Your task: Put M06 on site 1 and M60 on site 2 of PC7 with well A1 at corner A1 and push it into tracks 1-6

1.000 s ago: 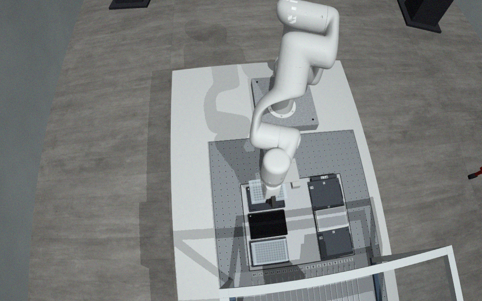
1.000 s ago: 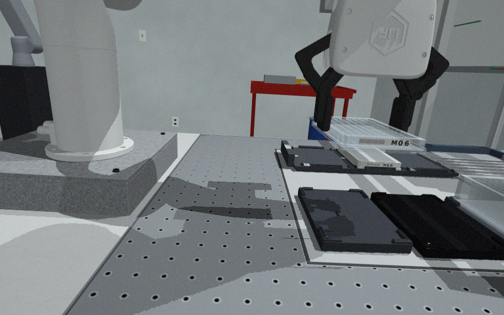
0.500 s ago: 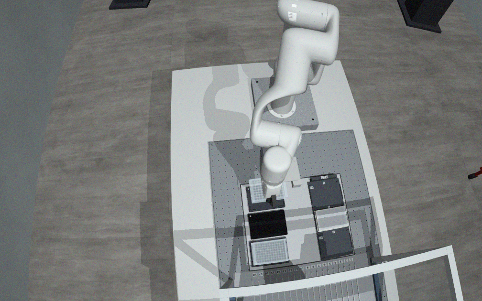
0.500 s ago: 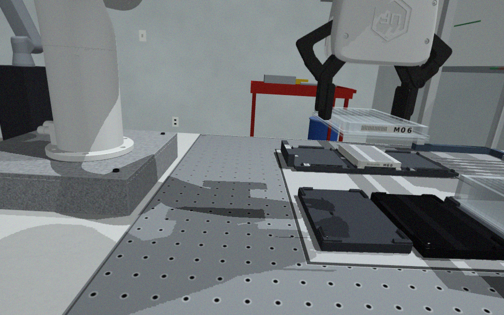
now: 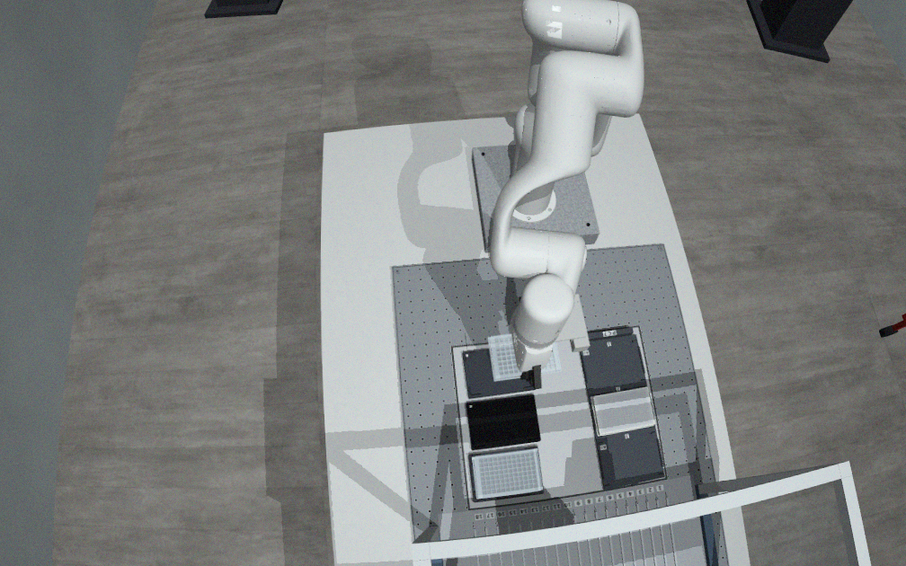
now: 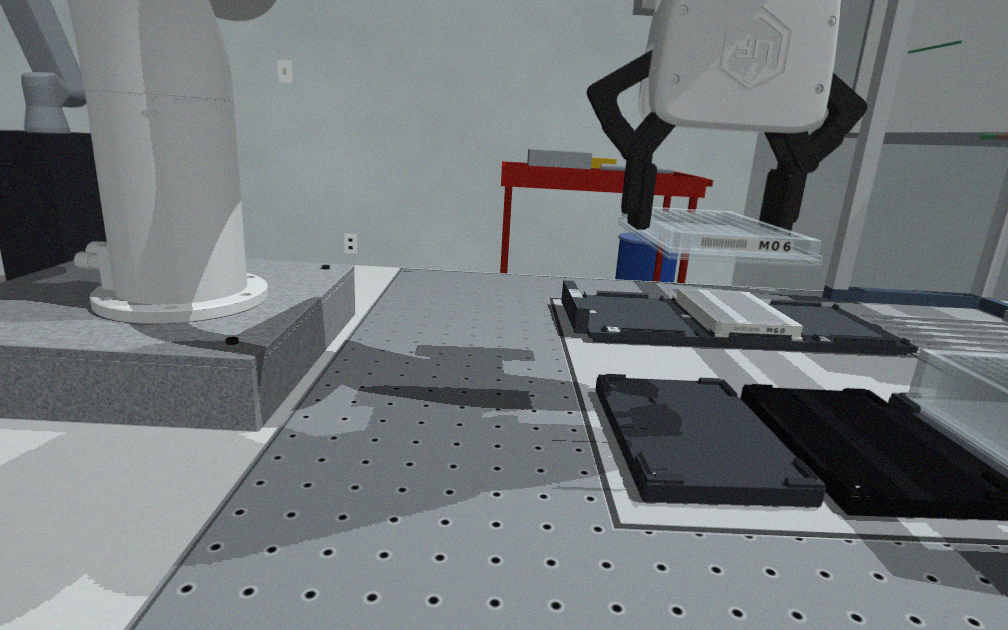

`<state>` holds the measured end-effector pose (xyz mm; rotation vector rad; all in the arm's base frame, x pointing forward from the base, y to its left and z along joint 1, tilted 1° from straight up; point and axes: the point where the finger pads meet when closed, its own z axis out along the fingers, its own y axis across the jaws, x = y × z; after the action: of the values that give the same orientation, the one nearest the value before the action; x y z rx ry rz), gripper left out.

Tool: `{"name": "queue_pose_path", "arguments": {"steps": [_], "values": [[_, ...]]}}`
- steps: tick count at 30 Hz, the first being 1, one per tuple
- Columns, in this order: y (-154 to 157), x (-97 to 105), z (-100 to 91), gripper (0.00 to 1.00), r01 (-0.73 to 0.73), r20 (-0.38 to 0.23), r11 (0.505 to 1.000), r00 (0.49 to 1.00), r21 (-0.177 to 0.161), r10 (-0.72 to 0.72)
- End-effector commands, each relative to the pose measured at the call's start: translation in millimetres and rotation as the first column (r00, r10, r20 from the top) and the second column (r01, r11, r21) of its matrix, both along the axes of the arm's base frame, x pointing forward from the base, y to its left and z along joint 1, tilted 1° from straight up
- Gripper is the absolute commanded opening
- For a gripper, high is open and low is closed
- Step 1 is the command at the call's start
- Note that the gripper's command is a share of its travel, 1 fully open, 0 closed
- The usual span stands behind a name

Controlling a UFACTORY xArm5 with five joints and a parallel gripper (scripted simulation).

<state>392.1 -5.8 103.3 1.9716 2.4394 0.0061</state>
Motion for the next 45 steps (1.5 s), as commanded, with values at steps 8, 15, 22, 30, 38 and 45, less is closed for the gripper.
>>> {"name": "queue_pose_path", "arguments": {"steps": [8,15,22,30,38,45], "values": [[52,-4,0.7,0.0,0.001,0.003,1.0,1.0,0.001,-0.001],[87,-8,0.3,0.0,0.001,0.002,1.0,1.0,0.002,-0.001],[122,-12,-0.2,0.0,0.001,0.001,1.0,1.0,0.002,-0.001],[151,-16,-0.6,0.0,0.001,0.0,1.0,1.0,0.003,-0.001],[191,-20,-1.1,0.0,0.001,-0.001,1.0,1.0,0.003,-0.001],[208,-22,-1.3,0.0,0.001,-0.001,1.0,1.0,0.003,-0.001]]}}
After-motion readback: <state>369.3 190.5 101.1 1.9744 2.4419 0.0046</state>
